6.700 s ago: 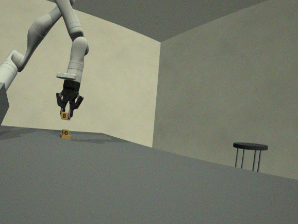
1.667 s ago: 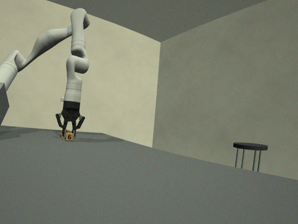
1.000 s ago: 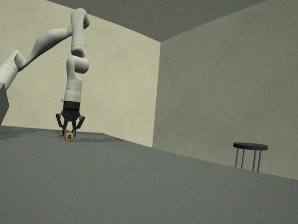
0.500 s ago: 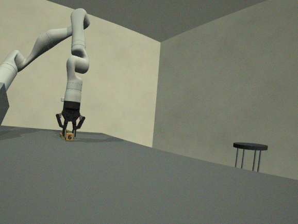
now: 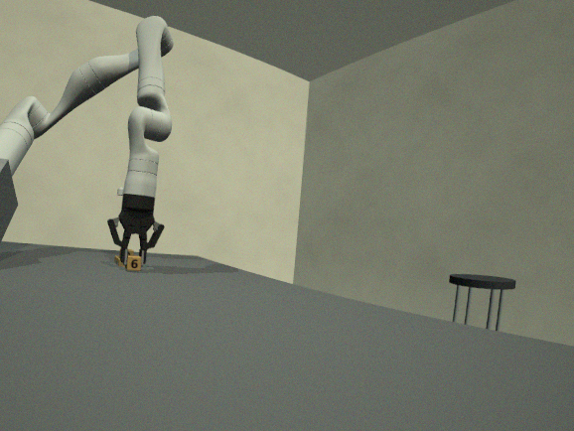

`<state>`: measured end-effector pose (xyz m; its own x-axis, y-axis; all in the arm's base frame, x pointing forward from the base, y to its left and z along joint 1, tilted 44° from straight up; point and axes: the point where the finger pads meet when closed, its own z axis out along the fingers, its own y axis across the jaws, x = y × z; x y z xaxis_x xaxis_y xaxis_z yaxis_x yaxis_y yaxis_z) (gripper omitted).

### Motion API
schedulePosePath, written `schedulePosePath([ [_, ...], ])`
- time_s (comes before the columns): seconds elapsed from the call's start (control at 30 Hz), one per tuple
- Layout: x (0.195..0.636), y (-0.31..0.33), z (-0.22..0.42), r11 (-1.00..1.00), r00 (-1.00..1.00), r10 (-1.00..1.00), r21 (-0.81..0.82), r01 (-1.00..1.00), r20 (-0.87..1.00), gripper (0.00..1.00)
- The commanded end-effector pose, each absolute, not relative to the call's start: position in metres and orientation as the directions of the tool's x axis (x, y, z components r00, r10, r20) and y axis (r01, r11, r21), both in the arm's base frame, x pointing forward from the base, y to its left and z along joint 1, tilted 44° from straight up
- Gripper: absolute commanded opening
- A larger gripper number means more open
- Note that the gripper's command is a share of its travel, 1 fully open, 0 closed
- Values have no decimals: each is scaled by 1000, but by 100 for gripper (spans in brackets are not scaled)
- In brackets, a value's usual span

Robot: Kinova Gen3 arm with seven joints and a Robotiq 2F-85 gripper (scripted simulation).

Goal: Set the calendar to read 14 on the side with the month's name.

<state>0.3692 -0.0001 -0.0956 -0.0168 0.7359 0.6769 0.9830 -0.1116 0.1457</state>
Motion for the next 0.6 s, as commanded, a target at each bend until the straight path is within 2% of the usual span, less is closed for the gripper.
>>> schedulePosePath([
  [0.0,369,-1,-95,-112,-16,737,146,983,676,28],
  [0.57,370,1,-98,-112,-16,737,146,983,676,28],
])
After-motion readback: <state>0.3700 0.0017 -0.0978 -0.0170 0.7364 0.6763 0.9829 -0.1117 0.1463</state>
